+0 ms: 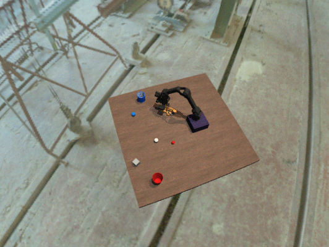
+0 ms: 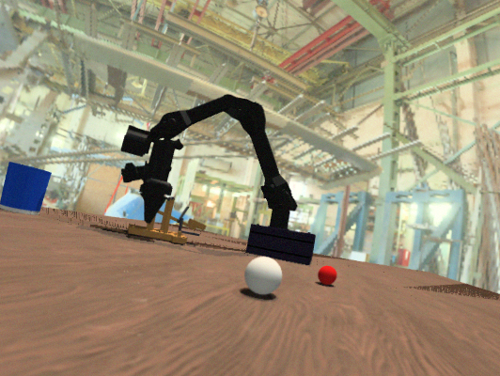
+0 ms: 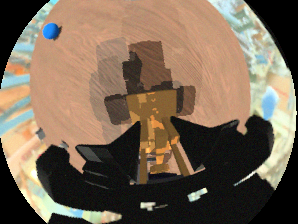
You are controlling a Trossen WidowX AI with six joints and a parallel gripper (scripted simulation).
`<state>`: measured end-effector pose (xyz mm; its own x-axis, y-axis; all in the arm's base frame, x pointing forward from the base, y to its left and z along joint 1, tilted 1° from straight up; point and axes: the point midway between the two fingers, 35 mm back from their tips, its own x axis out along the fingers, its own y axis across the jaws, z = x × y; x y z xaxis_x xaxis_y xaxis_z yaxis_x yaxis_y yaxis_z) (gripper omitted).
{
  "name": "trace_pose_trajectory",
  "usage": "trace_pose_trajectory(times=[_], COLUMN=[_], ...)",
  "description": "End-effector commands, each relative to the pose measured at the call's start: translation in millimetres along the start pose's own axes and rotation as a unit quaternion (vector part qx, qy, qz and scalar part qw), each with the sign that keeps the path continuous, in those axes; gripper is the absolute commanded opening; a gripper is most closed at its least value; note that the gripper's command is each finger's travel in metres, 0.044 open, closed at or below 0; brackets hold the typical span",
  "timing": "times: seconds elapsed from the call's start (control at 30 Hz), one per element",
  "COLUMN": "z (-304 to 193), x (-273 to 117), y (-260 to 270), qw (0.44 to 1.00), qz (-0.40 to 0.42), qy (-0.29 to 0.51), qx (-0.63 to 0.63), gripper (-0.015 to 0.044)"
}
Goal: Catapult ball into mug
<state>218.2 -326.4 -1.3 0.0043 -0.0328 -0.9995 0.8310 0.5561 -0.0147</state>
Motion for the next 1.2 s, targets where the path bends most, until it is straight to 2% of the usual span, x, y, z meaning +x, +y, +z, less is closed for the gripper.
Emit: trace_pose_trajectory(times=[0.0, 0.13, 0.23, 0.37, 0.63, 0.77, 0.83, 0.87, 1.0, 1.17], z=[0.5, 0.8, 3.0, -2.2, 0.8, -2.0, -3.5, -3.9, -6.7, -15.8], x=[-1.2, -3.8, -41.7, -98.4, -93.4, -141.4, -151.2, -121.5, -113.8, -103.2], y=[0.0, 0.0, 0.0, -0.2, -0.3, -0.5, -0.6, 1.4, 37.8, 90.5], qw=[1.0, 1.0, 1.0, 1.0, 1.0, 1.0, 1.0, 1.0, 0.998, 0.993], qz=[0.0, 0.0, 0.0, 0.0, 0.0, 0.0, 0.0, 0.0, 0.003, 0.005], qy=[-0.001, -0.001, -0.001, -0.001, -0.006, -0.015, -0.016, 0.004, 0.004, 0.004], qx=[0.0, 0.0, 0.0, 0.0, -0.001, -0.001, -0.001, -0.005, -0.062, -0.117], gripper=[0.0263, 0.0368, 0.044, 0.044, 0.044, 0.044, 0.044, 0.0414, 0.0309, 0.03])
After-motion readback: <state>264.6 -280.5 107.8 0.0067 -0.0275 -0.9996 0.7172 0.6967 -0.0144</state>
